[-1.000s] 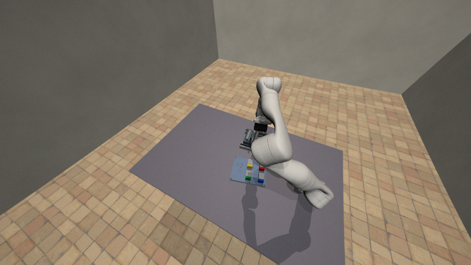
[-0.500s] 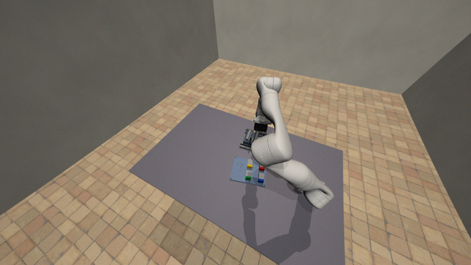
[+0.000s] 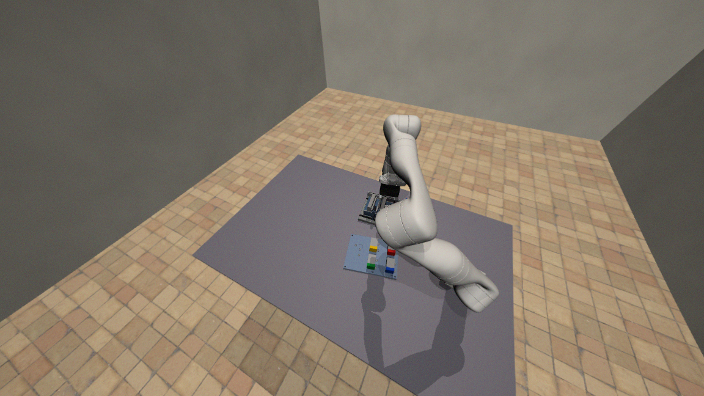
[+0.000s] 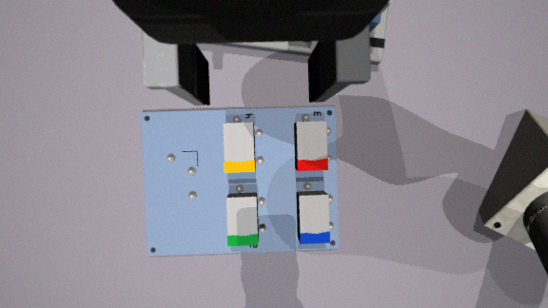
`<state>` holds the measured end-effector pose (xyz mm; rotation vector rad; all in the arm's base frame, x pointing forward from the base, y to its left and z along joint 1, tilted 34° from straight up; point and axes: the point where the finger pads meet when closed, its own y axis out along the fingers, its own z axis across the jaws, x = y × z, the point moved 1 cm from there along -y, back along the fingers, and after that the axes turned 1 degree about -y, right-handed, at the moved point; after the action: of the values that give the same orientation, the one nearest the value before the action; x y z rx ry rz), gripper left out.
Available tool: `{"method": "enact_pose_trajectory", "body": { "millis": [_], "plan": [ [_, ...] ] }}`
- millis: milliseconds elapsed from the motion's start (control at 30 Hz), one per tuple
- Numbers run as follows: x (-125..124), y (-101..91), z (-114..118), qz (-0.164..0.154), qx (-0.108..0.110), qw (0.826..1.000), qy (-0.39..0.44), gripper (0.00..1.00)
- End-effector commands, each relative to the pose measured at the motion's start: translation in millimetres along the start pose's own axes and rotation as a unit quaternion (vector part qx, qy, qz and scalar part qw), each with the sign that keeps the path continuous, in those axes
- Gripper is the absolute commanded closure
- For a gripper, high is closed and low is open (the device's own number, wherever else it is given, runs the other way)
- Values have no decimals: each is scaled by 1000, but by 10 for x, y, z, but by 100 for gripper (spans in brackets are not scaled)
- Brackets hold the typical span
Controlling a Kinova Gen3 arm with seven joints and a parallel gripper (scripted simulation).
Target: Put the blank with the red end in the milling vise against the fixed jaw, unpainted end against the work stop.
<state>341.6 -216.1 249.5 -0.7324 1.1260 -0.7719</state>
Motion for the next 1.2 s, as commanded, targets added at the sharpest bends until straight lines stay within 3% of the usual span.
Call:
{"method": "enact_pose_trajectory", "body": {
  "millis": [0,367,867,1167],
  "plan": [
    [2,-8,0,-1,1,1000,0,0],
    [2,-8,0,-1,1,1000,0,0],
    [-46,436,3,-1,1,1000,-1,0],
    [-35,394,2,-2,1,1000,0,0]
  ]
}}
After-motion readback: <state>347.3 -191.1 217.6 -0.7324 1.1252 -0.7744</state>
